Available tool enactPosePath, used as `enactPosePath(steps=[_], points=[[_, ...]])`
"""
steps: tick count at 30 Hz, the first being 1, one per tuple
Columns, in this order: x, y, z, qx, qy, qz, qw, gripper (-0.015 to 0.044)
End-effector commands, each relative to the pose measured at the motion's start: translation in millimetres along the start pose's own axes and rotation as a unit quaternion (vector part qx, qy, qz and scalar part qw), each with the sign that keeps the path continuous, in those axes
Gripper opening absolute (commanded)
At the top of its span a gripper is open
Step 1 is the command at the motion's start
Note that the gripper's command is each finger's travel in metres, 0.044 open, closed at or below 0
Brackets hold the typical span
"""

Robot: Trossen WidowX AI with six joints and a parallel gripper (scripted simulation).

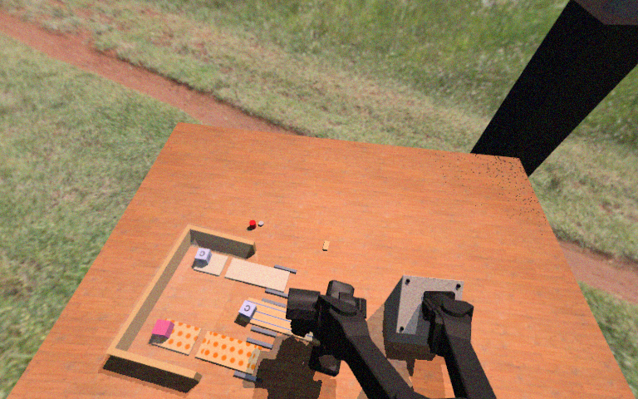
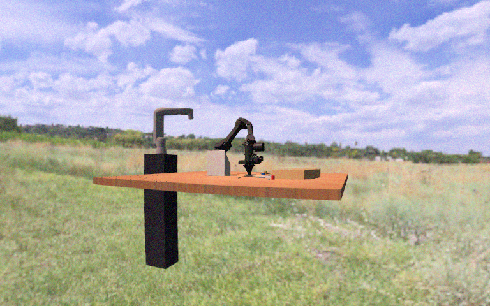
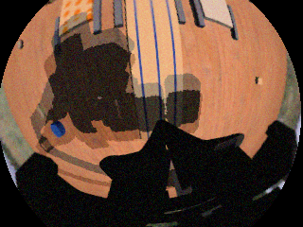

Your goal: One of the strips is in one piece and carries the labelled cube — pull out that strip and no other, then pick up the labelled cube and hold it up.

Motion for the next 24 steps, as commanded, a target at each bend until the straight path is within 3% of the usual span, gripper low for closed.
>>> enactPosePath(steps=[1,12,18,24], points=[[3.7,6.7,-2.1,0.006,0.004,0.013,1.0,0.0],[3.7,6.7,-2.1,0.006,0.004,0.013,1.0,0.0],[-40.2,-4.7,1.2,0.005,0.004,0.012,1.0,0.0],[-42.1,-1.8,-0.2,0.006,0.004,0.012,1.0,0.0]])
Point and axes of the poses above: the point midway between the two fingers, 35 mm back from their tips, its own x axis out along the fingers, its own z axis across the jaws, y = z × x, the point moved 10 cm from there along -x, back along the fingers, and after that the axes turned 13 degrees about x, right-handed, at the moved point
